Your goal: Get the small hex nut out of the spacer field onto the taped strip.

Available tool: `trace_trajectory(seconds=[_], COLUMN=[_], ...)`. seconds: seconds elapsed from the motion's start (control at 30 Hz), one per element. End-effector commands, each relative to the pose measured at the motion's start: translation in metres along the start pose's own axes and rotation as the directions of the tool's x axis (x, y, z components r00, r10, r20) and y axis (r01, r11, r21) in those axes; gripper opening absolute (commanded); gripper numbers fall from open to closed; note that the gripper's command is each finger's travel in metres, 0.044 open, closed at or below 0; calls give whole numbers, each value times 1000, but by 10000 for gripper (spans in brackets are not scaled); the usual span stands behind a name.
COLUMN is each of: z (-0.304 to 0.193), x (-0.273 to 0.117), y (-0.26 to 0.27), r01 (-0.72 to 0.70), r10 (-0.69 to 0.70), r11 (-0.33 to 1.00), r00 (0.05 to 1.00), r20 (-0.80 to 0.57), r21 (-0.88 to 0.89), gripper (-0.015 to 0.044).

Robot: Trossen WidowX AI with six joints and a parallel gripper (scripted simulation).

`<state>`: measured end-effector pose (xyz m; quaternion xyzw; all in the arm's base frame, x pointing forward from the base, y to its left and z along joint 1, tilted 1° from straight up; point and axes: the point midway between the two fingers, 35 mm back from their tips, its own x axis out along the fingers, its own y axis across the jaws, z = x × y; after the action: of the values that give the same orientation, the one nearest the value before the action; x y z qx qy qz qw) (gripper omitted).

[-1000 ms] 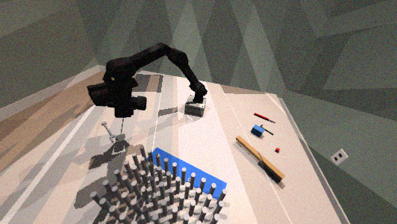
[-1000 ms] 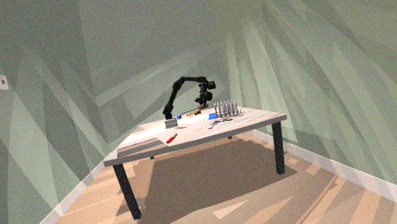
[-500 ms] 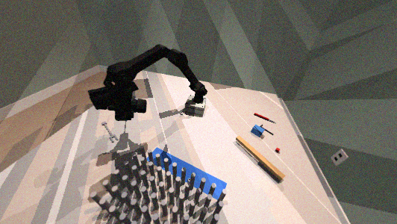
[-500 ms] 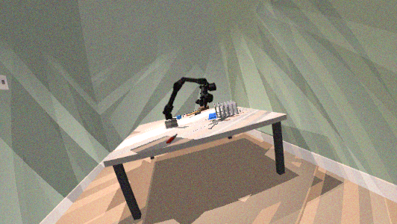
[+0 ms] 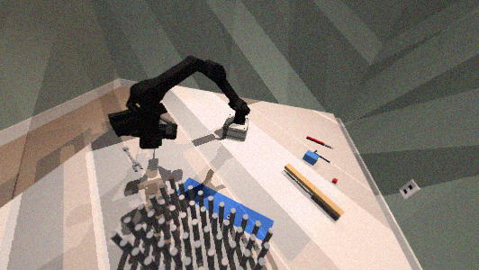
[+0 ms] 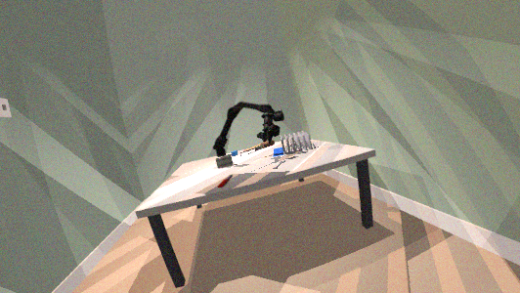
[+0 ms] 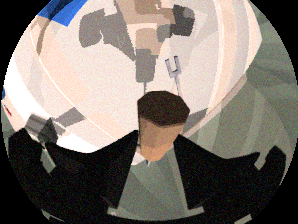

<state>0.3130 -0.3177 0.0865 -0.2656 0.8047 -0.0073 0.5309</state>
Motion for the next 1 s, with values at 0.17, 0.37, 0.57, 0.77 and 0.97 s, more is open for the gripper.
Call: trace_trajectory(seconds=[0.17,0.37,0.57,0.77,0.97], z=[4,7,9,12,15], x=[8,13,19,24,29], y=[2,4,5,7,9], r01=[3,3,3,3,3], r10=[-3,-3,-3,-3,-3], r11=[1000,1000,1000,1000,1000], r00=[1000,1000,1000,1000,1000], r20=[-8,-8,-8,-8,-8], r21=[3,3,3,3,3], gripper=[0,0,0,0,0])
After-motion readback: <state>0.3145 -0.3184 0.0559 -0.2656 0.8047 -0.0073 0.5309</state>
